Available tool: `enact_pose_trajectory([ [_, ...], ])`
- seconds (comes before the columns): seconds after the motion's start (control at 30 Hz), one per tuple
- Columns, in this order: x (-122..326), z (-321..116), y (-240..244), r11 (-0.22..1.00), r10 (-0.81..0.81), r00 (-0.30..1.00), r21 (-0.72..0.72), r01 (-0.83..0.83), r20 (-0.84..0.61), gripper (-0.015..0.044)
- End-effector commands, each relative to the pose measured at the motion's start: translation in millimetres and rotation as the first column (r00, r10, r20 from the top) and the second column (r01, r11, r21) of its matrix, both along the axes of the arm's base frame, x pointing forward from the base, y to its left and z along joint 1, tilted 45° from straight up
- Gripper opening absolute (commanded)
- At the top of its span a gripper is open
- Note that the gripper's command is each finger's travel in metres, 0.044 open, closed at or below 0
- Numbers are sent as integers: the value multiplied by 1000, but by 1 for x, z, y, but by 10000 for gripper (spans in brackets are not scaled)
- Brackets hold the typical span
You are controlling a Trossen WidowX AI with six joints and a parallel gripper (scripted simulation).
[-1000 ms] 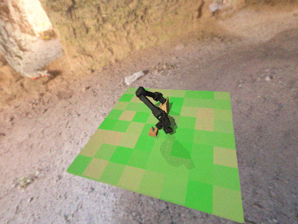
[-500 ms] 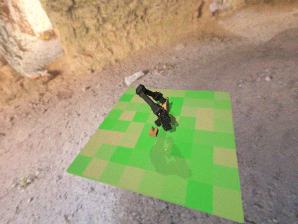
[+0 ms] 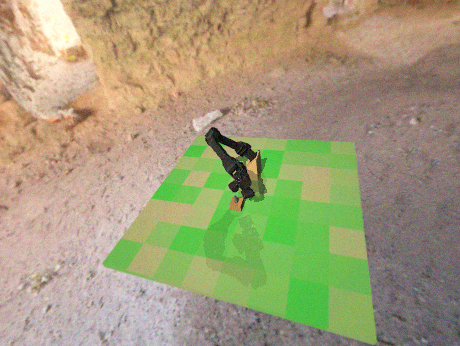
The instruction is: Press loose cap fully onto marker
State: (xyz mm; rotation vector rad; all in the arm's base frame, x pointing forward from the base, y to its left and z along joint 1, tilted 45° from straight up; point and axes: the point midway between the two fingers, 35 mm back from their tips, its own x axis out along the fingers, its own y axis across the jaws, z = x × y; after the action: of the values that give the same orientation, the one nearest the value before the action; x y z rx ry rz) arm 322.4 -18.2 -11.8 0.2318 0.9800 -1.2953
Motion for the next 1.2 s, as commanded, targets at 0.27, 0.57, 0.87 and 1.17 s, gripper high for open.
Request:
enact_pose_trajectory([
  [0.27,-1,45,-19,1000,1,1000,-6,-1,-2,0],
  [0.57,-4,60,-29,1000,1,1000,-8,-1,-2,0],
  [0.87,-4,53,-35,1000,1,1000,-7,-1,-2,0],
  [1.17,-4,43,-45,1000,1,1000,-7,-1,-2,0],
])
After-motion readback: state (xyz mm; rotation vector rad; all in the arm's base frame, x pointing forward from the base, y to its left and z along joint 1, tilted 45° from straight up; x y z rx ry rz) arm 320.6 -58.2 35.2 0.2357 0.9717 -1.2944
